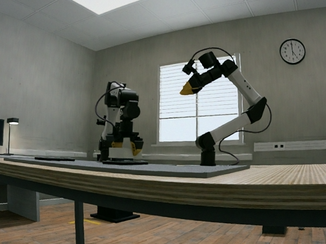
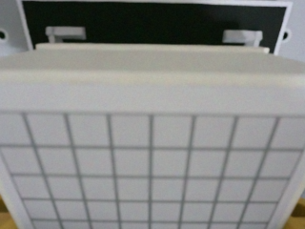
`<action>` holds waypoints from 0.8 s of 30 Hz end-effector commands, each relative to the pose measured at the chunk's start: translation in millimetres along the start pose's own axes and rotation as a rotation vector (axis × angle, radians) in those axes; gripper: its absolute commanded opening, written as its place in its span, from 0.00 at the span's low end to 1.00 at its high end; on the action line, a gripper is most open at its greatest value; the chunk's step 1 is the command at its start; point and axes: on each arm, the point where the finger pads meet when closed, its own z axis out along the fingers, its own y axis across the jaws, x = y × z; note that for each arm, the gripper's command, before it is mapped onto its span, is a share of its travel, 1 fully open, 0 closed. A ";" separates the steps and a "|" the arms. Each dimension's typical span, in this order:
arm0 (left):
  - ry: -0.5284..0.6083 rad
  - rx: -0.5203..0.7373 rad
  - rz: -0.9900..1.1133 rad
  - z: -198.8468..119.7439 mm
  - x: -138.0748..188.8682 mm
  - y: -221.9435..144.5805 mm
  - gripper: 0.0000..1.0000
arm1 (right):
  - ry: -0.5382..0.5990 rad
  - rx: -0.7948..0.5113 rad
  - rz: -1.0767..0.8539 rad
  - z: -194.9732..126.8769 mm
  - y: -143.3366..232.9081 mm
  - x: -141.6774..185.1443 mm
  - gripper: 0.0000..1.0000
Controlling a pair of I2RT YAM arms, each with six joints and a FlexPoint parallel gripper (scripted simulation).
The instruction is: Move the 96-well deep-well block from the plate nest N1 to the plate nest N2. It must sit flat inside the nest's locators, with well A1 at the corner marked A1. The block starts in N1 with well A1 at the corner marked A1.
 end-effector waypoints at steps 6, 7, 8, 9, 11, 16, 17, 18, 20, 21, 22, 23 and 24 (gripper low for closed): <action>-0.018 -0.002 -0.007 7.0 0.3 0.7 1.00 | -0.008 -0.017 0.016 12.5 2.5 -5.6 0.75; -0.018 -0.002 -0.007 8.2 0.8 0.7 1.00 | -0.007 -0.017 0.016 14.8 2.9 -5.8 0.75; -0.018 -0.002 -0.007 9.4 1.4 0.7 1.00 | -0.006 -0.016 0.016 17.2 3.2 -6.0 0.75; -0.018 -0.002 -0.007 9.4 1.4 0.7 1.00 | -0.006 -0.016 0.016 17.2 3.2 -6.0 0.75; -0.015 -0.002 -0.008 11.2 2.0 0.7 1.00 | -0.009 -0.018 0.016 18.1 3.8 -6.9 0.75; -0.015 -0.002 -0.008 17.6 5.1 0.7 1.00 | -0.001 -0.003 0.016 30.1 1.6 -5.8 0.75; -0.015 -0.001 -0.008 19.0 5.7 0.7 1.00 | 0.001 0.001 0.016 32.4 0.6 -5.1 0.75; -0.015 -0.001 -0.008 20.4 6.3 0.7 1.00 | -0.001 0.004 0.016 33.8 0.1 -5.2 0.75; -0.014 -0.001 -0.008 23.2 7.6 0.7 1.00 | 0.000 0.009 0.015 36.3 -0.1 -4.4 0.75; -0.014 -0.001 -0.008 24.6 8.2 0.7 1.00 | 0.001 0.011 0.015 37.2 -0.4 -4.2 0.75; -0.013 -0.001 -0.008 25.9 8.9 0.7 1.00 | -0.006 0.002 0.014 27.9 1.0 -4.0 0.75; -0.011 -0.001 -0.008 27.9 9.8 0.7 1.00 | -0.011 -0.005 0.014 15.3 1.6 -3.3 0.75; -0.011 -0.001 -0.008 29.1 10.5 0.6 1.00 | -0.011 -0.003 0.013 9.9 1.5 -2.7 0.75</action>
